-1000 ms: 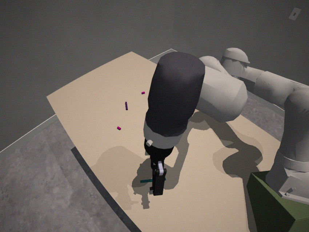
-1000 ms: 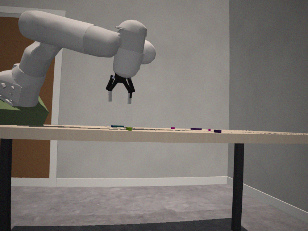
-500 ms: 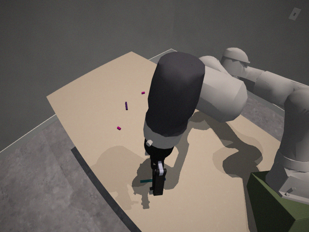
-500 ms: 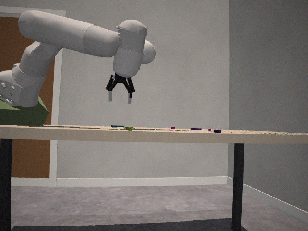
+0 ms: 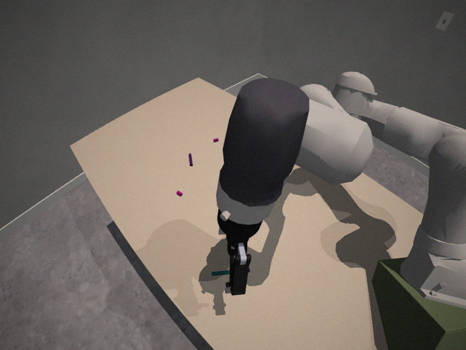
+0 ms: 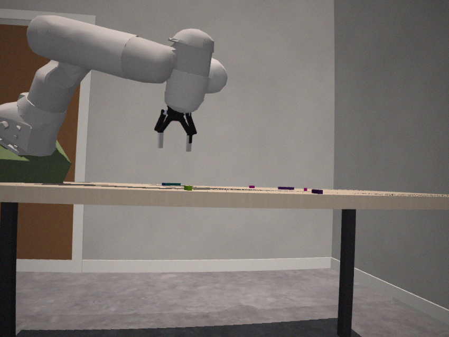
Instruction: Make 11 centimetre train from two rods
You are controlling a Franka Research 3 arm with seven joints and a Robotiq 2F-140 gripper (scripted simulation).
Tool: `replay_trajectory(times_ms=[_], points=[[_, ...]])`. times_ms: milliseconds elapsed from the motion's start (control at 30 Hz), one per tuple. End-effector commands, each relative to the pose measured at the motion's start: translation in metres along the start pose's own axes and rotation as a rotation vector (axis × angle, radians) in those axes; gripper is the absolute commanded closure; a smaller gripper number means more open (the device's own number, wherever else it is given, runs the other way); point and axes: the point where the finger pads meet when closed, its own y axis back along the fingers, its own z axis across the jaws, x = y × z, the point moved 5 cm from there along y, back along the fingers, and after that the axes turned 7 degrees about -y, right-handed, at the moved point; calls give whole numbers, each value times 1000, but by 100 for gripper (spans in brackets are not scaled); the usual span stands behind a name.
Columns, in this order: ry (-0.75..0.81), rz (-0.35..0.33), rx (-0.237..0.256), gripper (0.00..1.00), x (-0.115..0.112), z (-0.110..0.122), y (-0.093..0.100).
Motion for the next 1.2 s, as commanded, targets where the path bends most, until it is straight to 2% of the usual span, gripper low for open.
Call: replay_trajectory(times_ms=[0,300,433,633,1167], points=[[-5,128,136,0,-7,8,-1],[-5,128,136,0,-7,8,-1],[-5,128,136,0,-10,11,21],[-5,128,136,0,-12,13,37],[-5,128,136,0,-13,13,40]])
